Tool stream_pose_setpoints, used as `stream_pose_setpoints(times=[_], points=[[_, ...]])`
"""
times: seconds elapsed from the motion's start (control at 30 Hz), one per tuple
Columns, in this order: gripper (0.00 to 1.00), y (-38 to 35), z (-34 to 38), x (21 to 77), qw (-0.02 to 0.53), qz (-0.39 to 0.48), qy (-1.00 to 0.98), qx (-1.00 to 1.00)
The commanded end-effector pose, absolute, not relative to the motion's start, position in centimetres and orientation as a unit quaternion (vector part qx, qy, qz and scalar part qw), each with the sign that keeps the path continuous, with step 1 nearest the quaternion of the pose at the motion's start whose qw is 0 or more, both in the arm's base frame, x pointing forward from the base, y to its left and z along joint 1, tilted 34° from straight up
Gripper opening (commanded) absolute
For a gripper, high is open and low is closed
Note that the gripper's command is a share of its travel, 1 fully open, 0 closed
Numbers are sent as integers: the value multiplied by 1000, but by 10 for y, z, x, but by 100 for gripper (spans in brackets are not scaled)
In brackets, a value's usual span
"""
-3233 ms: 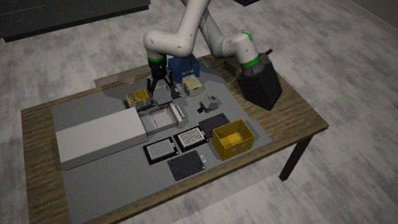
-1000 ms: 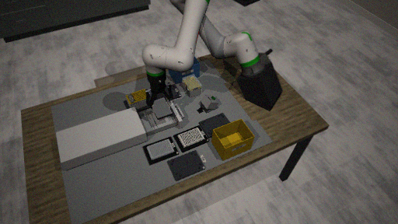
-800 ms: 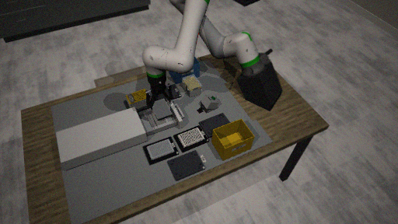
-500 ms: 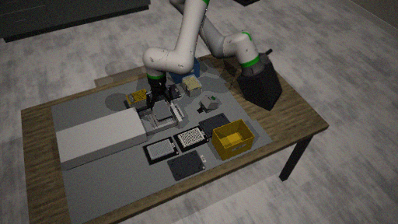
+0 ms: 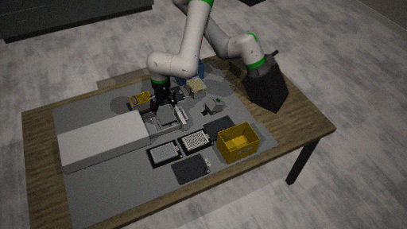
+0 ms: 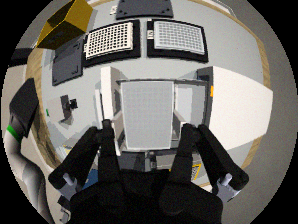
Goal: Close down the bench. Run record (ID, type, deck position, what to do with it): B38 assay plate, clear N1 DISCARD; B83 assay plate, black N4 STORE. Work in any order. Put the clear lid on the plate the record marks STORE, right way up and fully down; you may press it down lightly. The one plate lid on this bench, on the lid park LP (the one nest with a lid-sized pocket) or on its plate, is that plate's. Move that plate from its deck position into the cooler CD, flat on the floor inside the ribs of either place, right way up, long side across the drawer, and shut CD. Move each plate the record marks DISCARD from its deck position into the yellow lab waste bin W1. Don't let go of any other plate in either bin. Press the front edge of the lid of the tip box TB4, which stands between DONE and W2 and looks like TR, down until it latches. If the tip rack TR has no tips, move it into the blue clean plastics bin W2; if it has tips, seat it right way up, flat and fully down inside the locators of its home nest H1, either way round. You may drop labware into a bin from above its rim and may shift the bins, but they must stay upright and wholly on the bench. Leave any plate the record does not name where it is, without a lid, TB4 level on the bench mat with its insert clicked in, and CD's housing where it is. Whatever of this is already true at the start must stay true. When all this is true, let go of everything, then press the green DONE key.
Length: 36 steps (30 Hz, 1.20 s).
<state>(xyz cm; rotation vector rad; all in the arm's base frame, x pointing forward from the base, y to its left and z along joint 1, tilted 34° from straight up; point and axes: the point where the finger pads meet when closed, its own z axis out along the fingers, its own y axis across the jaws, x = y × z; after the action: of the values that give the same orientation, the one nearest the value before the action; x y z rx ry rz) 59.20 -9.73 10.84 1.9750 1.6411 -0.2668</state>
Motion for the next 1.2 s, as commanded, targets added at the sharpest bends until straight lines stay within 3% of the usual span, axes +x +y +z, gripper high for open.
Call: stream_pose_setpoints(times=[0.0,1.17], points=[[0,-99,106,593,276,-99,611,735],[0,-120,73,600,276,-99,611,735]])
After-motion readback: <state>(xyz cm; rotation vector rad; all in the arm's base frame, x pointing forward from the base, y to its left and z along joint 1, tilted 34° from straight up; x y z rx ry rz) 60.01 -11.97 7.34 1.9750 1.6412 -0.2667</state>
